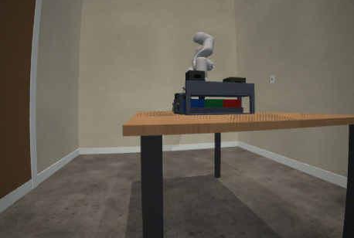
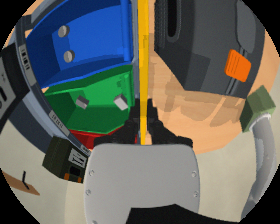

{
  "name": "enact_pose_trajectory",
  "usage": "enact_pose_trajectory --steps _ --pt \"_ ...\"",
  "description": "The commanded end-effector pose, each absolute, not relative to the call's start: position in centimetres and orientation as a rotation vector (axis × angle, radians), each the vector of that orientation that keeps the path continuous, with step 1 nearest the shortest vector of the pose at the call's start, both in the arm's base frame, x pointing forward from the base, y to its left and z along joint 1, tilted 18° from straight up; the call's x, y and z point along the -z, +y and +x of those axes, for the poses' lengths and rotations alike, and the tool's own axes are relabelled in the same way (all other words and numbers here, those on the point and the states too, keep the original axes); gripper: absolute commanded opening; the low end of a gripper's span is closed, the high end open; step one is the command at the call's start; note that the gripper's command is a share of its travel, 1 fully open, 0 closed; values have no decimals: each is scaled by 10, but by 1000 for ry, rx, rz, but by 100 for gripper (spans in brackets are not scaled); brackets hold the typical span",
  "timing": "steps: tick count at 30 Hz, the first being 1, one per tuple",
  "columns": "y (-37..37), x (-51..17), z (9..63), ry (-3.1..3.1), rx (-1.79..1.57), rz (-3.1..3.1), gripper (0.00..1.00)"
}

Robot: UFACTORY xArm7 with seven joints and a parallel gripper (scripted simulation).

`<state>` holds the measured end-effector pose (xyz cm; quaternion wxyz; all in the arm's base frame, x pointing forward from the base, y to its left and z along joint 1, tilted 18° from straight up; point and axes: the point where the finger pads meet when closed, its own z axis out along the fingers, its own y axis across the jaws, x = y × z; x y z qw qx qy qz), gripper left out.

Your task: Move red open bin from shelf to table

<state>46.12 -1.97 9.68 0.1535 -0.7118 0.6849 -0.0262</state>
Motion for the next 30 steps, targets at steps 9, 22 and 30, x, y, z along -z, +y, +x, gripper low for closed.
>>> enact_pose_trajectory --steps 9,22,30 --pt "-22 -107 460 1963 78 -2039 0" --pt "-25 -122 456 1963 78 -2039 0" --pt "-25 -122 456 1963 78 -2039 0"
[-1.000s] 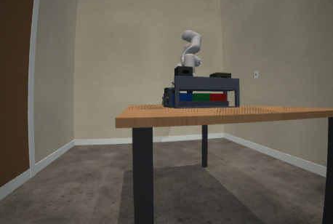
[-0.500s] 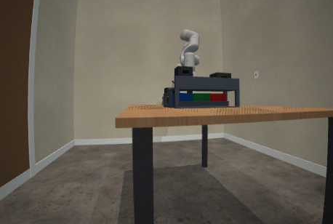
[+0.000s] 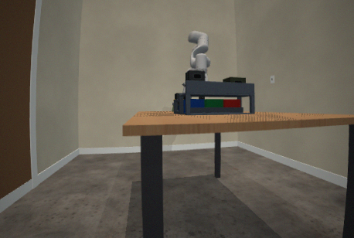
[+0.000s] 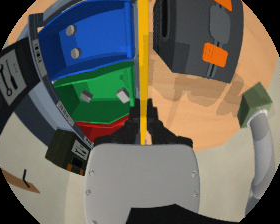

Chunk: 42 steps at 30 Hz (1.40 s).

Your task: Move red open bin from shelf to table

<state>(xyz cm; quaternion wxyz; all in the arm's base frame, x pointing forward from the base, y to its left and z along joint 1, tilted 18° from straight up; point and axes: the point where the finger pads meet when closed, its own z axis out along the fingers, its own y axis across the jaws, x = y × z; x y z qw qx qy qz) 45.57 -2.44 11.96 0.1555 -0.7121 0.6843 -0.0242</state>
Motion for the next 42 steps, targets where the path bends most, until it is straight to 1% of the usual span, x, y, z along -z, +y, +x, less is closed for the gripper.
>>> enact_pose_trajectory --steps 1,4,9,21,26,42 --pt "-25 -122 456 1963 78 -2039 0" --pt "-25 -122 456 1963 78 -2039 0" --pt "-35 -174 442 1963 78 -2039 0" --pt "-35 -174 442 1963 78 -2039 0" --pt "-41 -208 433 1963 79 -2039 0" --pt "-40 -200 436 1962 78 -2039 0"
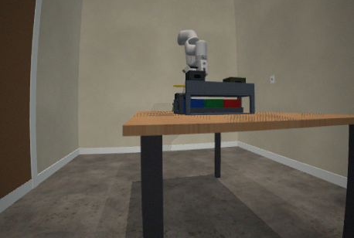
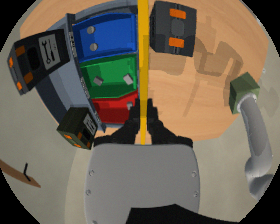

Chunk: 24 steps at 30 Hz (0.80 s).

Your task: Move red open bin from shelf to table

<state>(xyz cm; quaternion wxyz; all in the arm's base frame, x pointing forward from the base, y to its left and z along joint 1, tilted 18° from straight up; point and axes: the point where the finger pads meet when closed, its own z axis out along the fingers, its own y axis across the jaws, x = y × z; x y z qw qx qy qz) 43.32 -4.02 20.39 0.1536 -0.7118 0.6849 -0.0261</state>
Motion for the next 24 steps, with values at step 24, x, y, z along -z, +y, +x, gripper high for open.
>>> enact_pose_trajectory --steps 24 --pt "-38 -194 437 1962 79 -2039 0"
